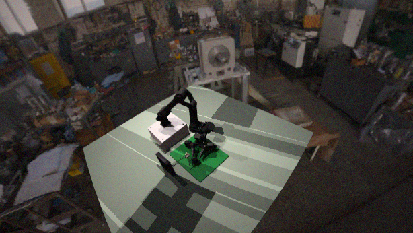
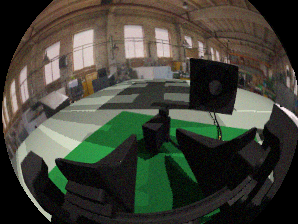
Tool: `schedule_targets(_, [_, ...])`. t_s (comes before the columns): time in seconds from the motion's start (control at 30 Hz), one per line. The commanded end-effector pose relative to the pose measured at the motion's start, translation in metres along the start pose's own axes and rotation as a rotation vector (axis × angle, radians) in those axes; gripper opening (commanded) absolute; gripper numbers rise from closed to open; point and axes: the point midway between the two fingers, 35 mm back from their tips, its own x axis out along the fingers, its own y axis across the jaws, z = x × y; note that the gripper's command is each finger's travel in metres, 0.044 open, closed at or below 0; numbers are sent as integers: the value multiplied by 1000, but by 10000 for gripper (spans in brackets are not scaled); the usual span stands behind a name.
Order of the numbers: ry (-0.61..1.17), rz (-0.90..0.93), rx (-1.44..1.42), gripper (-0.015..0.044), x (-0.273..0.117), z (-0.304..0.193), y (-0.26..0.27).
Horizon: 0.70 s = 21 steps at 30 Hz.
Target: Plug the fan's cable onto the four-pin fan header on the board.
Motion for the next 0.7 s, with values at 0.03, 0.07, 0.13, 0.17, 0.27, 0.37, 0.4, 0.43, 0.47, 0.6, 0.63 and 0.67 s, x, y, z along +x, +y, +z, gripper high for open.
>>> schedule_targets(0.03, [0,0,0,205,0,0,0])
schedule_targets(0.07, [0,0,0,205,0,0,0])
schedule_targets(0.13, [5,3,-2,205,1,0,1])
schedule_targets(0.17, [12,6,-5,205,2,0,3])
schedule_targets(0.27, [38,18,-16,205,6,-1,9])
schedule_targets(0.37, [64,29,-26,205,10,-2,14])
schedule_targets(0.4, [73,32,-29,205,11,-2,16])
schedule_targets(0.43, [82,36,-33,205,12,-3,17])
schedule_targets(0.47, [91,39,-36,205,14,-3,19])
schedule_targets(0.6, [129,52,-48,205,18,-4,25])
schedule_targets(0.63, [138,55,-51,205,20,-4,27])
schedule_targets(0.67, [148,58,-53,205,21,-4,28])
